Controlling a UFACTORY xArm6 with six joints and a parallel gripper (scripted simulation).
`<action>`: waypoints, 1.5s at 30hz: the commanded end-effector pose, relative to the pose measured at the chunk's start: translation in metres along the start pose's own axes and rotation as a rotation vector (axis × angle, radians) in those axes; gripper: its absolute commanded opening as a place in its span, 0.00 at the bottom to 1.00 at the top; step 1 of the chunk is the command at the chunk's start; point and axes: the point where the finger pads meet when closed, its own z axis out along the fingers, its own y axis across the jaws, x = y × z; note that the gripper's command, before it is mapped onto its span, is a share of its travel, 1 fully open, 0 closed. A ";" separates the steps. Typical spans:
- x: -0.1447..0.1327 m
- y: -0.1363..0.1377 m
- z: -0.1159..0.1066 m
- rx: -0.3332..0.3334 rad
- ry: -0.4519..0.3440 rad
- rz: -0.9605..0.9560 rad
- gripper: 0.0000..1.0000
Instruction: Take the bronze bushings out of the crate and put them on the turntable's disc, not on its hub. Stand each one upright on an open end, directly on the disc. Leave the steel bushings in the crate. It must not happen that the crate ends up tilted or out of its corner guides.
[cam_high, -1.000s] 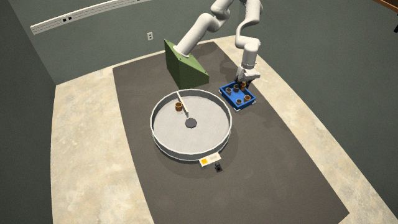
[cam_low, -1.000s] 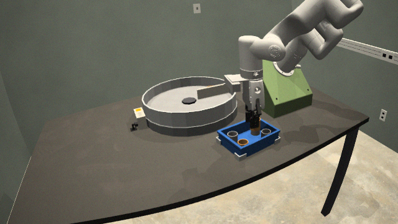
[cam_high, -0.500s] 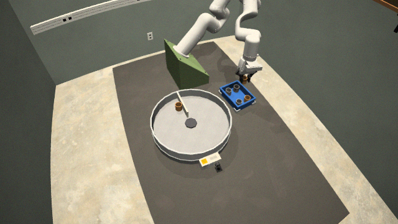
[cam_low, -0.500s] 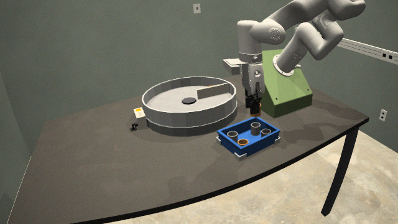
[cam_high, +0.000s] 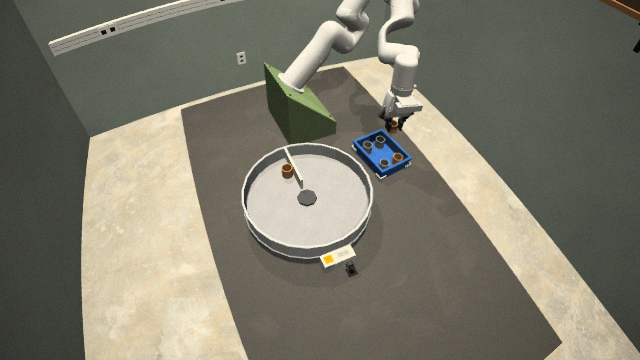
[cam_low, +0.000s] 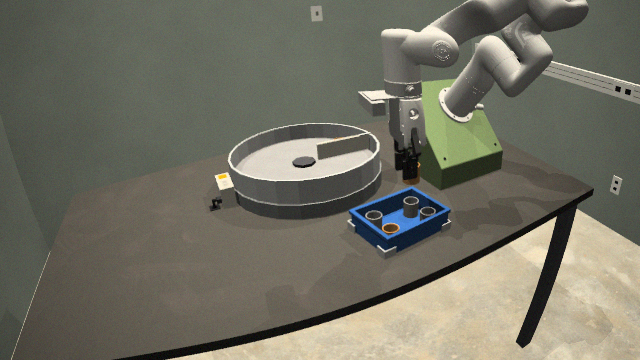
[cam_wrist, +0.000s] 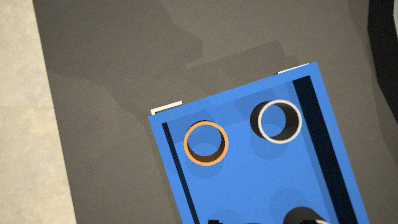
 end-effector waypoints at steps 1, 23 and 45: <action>0.001 -0.001 -0.001 0.001 0.003 -0.001 0.00; 0.015 0.047 -0.001 0.001 0.003 -0.001 0.00; 0.077 0.266 -0.001 0.001 0.003 -0.001 0.00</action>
